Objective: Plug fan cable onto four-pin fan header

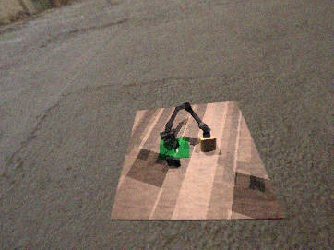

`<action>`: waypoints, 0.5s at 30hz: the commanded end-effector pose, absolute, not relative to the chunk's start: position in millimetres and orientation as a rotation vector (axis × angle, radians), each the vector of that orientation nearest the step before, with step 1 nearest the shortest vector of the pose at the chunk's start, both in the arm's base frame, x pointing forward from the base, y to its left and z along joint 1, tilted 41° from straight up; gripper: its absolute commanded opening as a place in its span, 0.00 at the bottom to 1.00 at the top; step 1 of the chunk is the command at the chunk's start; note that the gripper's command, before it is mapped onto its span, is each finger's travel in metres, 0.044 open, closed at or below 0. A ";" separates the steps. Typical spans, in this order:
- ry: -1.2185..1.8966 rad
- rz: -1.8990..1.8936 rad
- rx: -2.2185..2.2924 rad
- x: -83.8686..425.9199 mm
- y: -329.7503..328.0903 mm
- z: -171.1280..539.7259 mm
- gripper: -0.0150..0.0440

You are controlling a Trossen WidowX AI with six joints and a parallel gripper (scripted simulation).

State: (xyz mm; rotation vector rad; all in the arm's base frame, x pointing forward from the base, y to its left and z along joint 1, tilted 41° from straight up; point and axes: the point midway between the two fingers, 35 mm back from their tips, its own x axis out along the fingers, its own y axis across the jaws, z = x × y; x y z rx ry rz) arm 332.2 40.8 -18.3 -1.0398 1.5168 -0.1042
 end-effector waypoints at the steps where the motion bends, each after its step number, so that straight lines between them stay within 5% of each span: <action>1: 1.541 -0.001 -1.140 324.9 46.8 -25.4 0.25; 15: 1.586 0.339 -1.472 302.2 61.3 -44.4 0.25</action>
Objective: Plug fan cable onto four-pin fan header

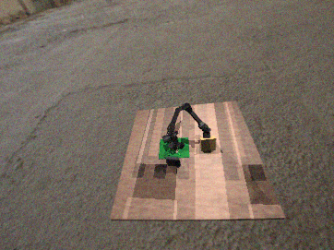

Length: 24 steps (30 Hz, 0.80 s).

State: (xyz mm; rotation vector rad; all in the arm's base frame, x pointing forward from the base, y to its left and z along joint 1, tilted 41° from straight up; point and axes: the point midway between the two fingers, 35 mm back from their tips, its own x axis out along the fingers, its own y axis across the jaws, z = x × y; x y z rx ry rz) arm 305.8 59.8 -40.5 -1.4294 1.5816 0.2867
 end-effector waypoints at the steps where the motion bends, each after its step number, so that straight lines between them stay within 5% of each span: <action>1: 1.586 0.339 -1.472 302.2 61.3 -44.4 0.25; 24: 1.586 0.344 -1.476 298.6 58.5 -40.1 0.25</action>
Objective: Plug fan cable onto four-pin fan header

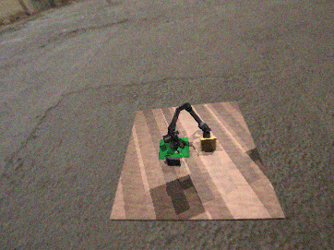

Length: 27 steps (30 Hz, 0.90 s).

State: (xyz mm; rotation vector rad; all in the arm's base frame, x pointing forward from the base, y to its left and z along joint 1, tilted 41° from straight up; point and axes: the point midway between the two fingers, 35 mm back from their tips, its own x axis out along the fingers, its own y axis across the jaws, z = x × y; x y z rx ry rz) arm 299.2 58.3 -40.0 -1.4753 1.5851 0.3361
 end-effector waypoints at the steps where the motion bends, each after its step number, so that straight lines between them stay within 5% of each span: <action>1: 1.586 0.344 -1.476 298.6 58.5 -40.1 0.25; 27: 1.586 0.341 -1.475 303.0 42.9 -55.4 0.25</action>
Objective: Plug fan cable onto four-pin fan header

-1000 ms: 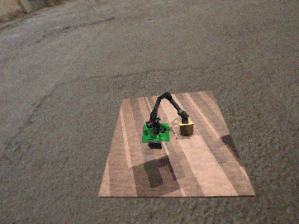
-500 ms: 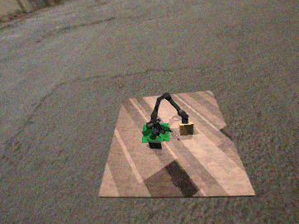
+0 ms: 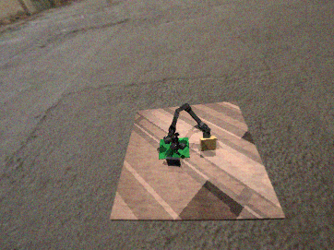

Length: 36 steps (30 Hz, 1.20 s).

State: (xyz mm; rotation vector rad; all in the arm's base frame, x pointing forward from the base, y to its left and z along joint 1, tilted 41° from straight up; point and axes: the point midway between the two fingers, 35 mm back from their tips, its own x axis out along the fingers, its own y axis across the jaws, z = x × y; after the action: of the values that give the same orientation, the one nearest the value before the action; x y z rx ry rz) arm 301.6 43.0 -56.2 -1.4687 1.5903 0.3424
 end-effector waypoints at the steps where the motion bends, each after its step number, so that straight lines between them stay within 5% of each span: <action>1: 1.586 0.340 -1.474 303.6 42.9 -55.2 0.25; 36: 1.586 0.342 -1.476 303.2 38.6 -60.3 0.25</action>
State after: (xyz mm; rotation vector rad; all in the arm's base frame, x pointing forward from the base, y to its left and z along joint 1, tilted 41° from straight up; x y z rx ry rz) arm 302.7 39.4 -60.0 -1.4689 1.5884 0.3423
